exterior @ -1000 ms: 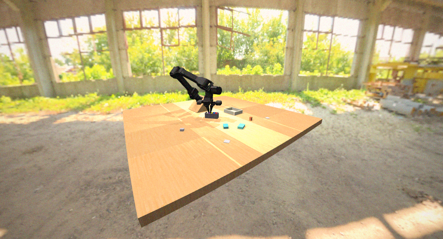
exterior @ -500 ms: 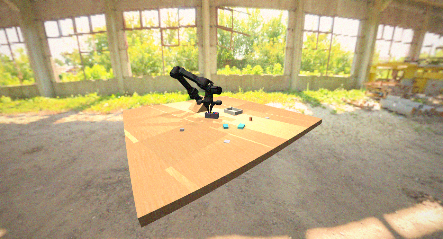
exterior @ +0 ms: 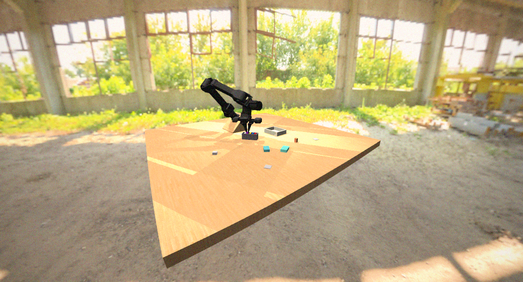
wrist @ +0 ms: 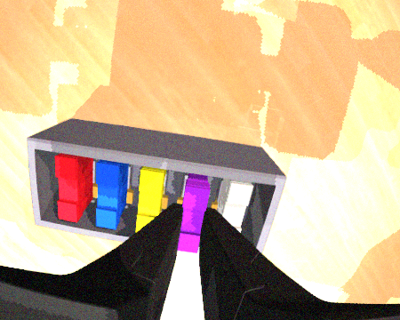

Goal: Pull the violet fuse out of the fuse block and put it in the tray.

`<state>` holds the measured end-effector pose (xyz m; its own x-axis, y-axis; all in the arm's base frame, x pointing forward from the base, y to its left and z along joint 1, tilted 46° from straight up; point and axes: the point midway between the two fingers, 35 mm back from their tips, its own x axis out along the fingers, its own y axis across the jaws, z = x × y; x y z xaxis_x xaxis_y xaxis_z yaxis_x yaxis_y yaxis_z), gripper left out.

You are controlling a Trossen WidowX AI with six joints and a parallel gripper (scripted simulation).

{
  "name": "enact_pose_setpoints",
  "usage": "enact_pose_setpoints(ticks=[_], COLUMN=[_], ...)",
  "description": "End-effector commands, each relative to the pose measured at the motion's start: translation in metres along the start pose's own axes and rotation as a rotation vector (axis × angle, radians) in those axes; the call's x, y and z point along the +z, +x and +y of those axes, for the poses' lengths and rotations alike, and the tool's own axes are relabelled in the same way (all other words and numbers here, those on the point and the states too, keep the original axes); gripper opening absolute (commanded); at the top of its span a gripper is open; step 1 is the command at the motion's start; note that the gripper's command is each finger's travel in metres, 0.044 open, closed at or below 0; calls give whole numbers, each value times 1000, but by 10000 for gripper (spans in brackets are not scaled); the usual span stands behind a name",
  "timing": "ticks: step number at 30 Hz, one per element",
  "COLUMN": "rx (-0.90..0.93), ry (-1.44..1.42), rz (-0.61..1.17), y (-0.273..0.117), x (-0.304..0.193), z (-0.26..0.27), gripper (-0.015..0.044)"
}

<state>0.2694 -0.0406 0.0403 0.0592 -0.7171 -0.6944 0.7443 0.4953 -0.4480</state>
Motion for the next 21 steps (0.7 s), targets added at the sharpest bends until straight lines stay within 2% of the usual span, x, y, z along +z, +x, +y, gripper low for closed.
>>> enact_pose_setpoints(ticks=[1,21], rx=[7,6], ry=[4,3], rz=[0,0], y=[-5,-14], x=[1,1], z=[1,1], gripper=[0,0])
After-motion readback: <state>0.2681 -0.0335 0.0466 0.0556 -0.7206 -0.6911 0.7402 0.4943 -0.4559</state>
